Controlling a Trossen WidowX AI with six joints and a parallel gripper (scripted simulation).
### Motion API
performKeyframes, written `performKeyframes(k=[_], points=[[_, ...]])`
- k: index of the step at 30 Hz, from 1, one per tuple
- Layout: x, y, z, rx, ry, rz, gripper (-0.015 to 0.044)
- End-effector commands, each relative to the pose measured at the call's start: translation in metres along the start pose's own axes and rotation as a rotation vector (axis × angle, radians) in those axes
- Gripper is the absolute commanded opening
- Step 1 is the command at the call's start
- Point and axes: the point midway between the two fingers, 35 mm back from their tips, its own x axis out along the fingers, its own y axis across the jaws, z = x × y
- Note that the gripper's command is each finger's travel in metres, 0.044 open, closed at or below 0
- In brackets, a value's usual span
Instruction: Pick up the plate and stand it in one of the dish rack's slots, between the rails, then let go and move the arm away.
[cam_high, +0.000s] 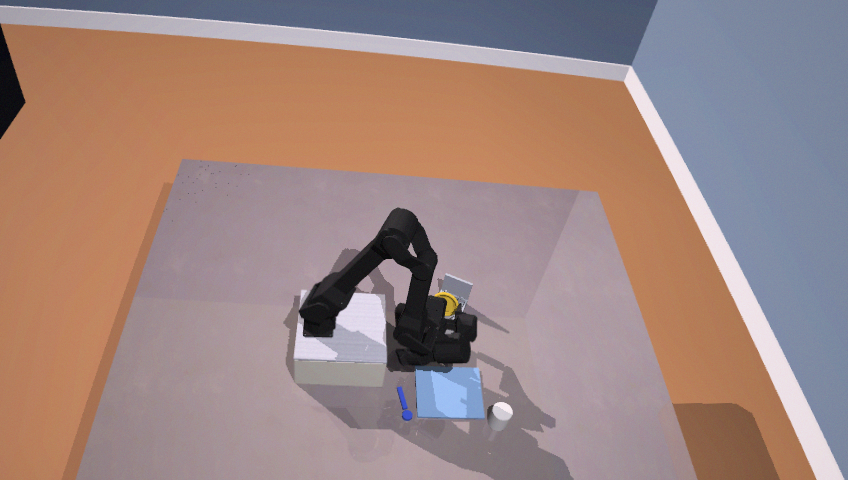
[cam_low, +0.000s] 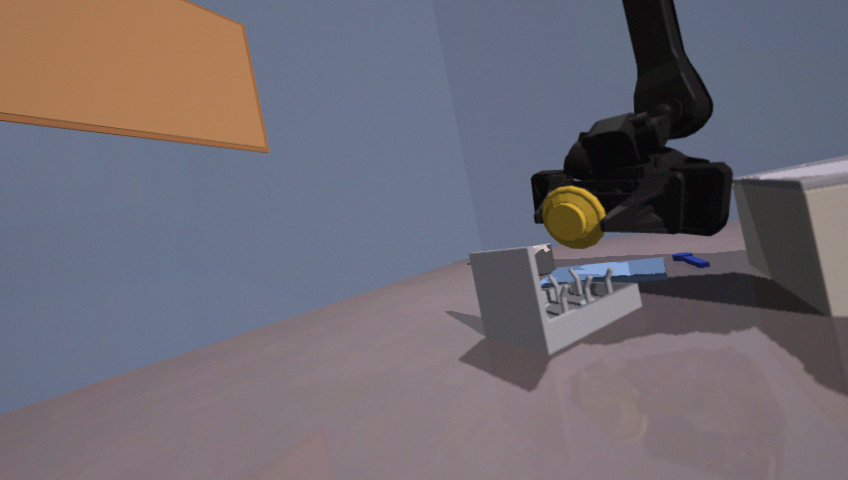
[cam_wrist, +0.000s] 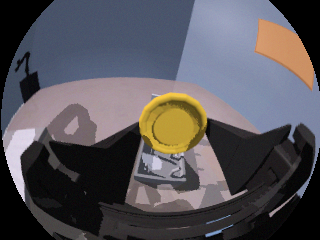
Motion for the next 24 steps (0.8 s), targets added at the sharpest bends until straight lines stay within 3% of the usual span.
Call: performKeyframes(k=[1,24], points=[[0.005,0.002,-0.008,0.013,0.004,0.002,0.0000],[0.017,0.009,-0.037,-0.004,-0.001,0.001,0.0000]])
